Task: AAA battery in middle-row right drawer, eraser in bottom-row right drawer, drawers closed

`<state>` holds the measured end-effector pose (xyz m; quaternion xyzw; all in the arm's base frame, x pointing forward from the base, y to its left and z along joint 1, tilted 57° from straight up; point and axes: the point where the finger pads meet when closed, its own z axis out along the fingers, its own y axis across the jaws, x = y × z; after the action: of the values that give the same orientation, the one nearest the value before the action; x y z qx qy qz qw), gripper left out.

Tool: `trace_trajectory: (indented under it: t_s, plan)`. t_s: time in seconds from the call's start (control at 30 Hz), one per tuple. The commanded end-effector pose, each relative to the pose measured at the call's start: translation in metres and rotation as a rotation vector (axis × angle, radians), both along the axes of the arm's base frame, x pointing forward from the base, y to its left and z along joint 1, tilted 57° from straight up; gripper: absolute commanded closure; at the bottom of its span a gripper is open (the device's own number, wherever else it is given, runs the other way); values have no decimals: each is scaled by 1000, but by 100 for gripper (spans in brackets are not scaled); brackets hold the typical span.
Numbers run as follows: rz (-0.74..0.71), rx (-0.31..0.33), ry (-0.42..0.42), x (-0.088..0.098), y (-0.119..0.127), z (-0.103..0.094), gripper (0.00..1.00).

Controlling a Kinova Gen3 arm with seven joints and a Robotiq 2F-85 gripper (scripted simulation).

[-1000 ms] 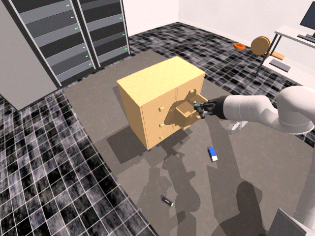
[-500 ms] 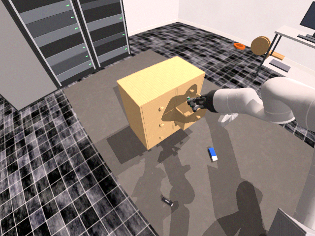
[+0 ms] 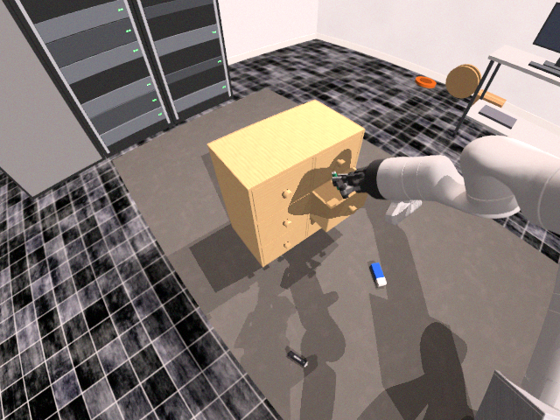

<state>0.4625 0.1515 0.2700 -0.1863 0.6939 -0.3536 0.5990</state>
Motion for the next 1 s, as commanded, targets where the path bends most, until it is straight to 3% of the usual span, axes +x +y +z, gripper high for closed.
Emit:
trace_trajectory:
  t_s: [0.0,0.97]
  plan:
    - [3,-8,7,1,1,0,95]
    - [0,-7,6,-1,-2,1,95]
